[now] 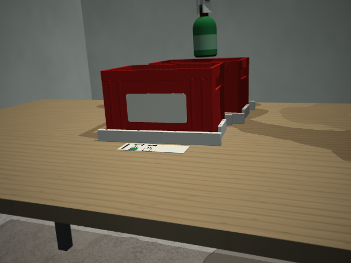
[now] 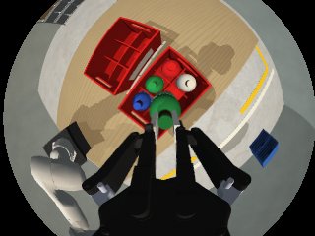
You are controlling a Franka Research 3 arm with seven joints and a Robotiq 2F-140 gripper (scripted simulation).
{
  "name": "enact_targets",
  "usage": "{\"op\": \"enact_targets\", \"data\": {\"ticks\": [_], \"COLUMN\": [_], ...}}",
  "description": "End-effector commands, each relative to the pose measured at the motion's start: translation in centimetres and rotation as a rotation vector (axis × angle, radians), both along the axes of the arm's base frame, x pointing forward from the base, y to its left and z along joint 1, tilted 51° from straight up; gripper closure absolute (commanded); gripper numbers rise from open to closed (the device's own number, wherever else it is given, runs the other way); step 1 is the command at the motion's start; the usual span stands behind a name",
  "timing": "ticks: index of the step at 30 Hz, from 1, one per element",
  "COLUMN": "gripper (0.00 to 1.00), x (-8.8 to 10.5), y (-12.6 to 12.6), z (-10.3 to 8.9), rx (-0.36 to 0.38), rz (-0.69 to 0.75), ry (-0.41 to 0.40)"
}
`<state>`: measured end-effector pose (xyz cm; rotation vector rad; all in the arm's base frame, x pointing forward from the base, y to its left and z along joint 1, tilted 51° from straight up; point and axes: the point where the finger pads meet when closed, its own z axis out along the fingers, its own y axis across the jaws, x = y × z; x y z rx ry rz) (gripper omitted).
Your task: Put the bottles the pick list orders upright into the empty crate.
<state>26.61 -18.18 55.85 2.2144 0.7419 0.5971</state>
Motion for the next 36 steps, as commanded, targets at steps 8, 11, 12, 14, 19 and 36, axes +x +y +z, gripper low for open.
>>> {"op": "enact_targets", "data": {"ticks": [8, 11, 12, 14, 19, 36], "gripper": [1.00, 1.00, 1.00, 1.00, 1.00, 1.00], "x": [0.1, 0.2, 0.2, 0.2, 0.3, 0.5], "y": [1.6, 2.1, 2.3, 2.6, 3.1, 5.6], "z": [-0.5, -0.9, -1.0, -1.2, -1.5, -3.2], "rx": [0.012, 0.012, 0.012, 0.012, 0.012, 0.012], "rz": [-0.009, -0.009, -0.009, -0.009, -0.009, -0.009], "ry": [-0.021, -0.021, -0.021, -0.021, -0.021, -0.021]}}
